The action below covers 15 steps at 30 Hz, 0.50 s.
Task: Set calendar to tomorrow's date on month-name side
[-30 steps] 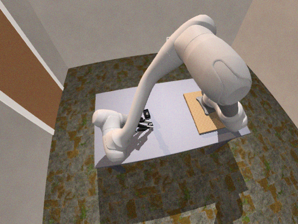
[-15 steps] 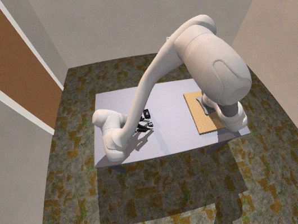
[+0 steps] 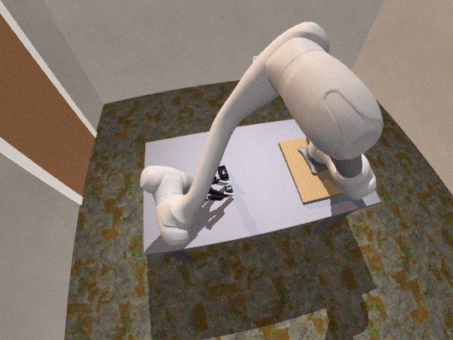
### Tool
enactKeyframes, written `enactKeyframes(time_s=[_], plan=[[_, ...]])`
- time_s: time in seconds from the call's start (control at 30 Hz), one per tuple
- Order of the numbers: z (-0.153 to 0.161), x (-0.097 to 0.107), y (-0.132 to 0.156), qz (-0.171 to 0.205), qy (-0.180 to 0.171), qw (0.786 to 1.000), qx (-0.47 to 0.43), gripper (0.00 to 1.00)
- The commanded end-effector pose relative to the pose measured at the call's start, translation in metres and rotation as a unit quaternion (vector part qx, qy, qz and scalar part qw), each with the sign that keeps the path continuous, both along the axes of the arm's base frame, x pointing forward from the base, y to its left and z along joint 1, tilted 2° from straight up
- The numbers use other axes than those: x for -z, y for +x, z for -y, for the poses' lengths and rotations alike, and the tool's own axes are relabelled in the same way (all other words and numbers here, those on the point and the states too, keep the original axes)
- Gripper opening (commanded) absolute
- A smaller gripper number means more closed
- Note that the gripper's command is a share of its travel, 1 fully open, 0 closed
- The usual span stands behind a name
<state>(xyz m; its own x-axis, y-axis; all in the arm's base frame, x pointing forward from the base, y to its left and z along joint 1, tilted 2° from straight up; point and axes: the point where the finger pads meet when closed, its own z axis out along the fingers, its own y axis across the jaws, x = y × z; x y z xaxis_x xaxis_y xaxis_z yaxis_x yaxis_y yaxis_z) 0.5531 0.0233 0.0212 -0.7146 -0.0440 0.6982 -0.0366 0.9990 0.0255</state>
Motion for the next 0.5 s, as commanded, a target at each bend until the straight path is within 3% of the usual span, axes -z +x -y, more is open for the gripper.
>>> enactKeyframes(time_s=[0.0,0.2,0.47], plan=[[0.000,-0.004,0.000,0.000,0.000,1.000,0.000,0.40],[0.000,-0.013,0.000,0.000,0.000,1.000,0.000,0.40],[0.001,-0.039,0.000,0.000,0.000,1.000,0.000,0.40]])
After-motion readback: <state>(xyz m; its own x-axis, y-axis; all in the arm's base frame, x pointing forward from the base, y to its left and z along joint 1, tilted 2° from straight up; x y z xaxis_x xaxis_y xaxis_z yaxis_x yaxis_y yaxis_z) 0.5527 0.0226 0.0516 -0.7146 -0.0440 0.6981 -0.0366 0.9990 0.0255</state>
